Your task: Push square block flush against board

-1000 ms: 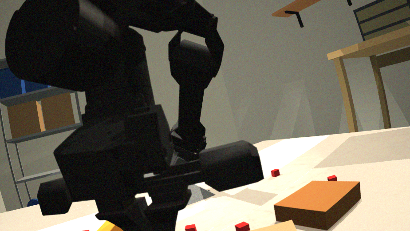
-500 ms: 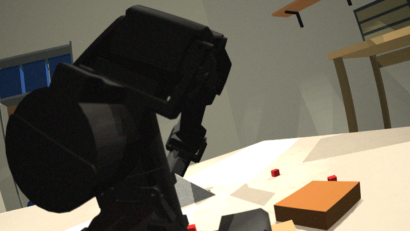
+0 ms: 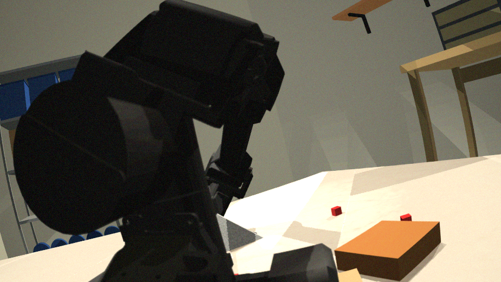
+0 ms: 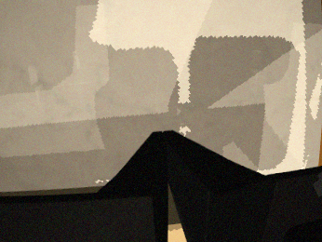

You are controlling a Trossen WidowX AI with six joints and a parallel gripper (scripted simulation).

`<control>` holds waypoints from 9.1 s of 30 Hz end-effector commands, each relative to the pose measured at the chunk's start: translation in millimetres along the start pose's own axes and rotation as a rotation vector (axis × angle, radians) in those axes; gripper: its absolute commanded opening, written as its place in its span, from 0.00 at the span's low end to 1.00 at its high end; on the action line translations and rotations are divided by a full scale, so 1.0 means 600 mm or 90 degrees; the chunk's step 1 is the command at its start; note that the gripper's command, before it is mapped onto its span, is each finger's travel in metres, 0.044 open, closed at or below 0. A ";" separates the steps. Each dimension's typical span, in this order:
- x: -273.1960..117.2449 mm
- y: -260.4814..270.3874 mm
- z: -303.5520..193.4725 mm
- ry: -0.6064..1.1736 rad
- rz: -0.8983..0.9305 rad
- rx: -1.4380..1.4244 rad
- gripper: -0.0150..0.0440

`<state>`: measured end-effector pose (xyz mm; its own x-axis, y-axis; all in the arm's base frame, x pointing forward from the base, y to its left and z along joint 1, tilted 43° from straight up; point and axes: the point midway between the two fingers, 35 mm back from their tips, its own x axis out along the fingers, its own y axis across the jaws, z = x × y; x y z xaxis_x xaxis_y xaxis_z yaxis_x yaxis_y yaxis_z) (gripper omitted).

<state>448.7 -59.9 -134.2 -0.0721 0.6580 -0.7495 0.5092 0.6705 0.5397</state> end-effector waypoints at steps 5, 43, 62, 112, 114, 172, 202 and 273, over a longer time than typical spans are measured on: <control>0.003 0.000 -0.008 0.004 0.003 0.004 0.25; 0.001 0.001 -0.037 0.007 0.003 0.000 0.25; 0.001 0.002 -0.052 0.008 0.003 -0.001 0.25; 0.000 0.006 -0.097 0.010 0.003 -0.004 0.25; 0.000 0.006 -0.099 0.010 0.003 -0.004 0.25; 0.000 0.017 -0.155 0.012 0.003 -0.005 0.25; 0.000 0.026 -0.185 0.013 0.003 -0.005 0.25; -0.088 -0.003 -0.164 0.013 -0.002 0.269 0.25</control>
<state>376.1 -63.0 -56.5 -0.0808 0.6674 -0.7403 0.7700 0.5134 0.3788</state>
